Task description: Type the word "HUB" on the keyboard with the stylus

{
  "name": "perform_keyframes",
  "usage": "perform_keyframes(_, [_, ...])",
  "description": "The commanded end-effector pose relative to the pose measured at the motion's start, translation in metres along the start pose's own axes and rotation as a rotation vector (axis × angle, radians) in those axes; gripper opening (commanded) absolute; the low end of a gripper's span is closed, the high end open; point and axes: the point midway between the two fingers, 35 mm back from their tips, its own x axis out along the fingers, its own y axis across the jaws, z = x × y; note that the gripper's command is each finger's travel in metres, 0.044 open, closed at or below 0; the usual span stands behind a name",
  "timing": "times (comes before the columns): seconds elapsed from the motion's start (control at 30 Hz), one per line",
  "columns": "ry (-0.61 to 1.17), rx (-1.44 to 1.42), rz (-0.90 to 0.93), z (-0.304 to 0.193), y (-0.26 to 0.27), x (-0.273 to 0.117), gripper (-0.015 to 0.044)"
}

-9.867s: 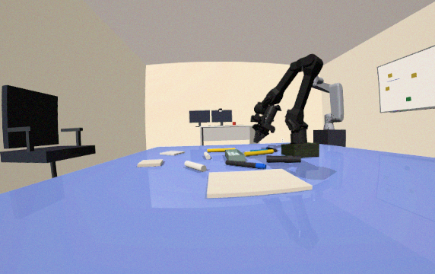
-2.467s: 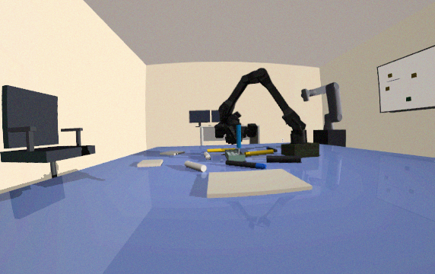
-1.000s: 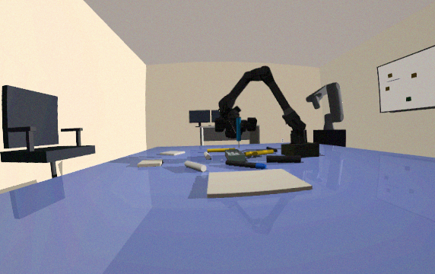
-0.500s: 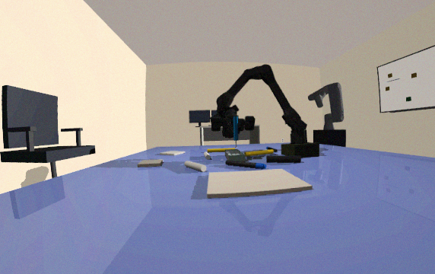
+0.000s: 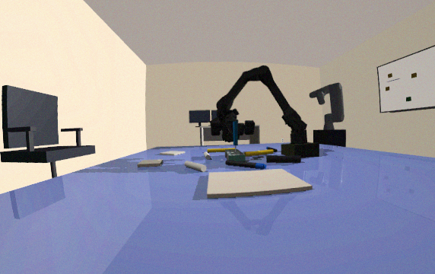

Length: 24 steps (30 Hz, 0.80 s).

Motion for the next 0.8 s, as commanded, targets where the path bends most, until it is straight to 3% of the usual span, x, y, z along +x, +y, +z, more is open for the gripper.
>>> perform_keyframes(0.0, [0.004,0.008,0.001,0.0026,0.0005,0.0022,0.0081])
perform_keyframes(0.77, [0.004,0.008,0.001,0.0111,0.0006,0.0072,0.0081])
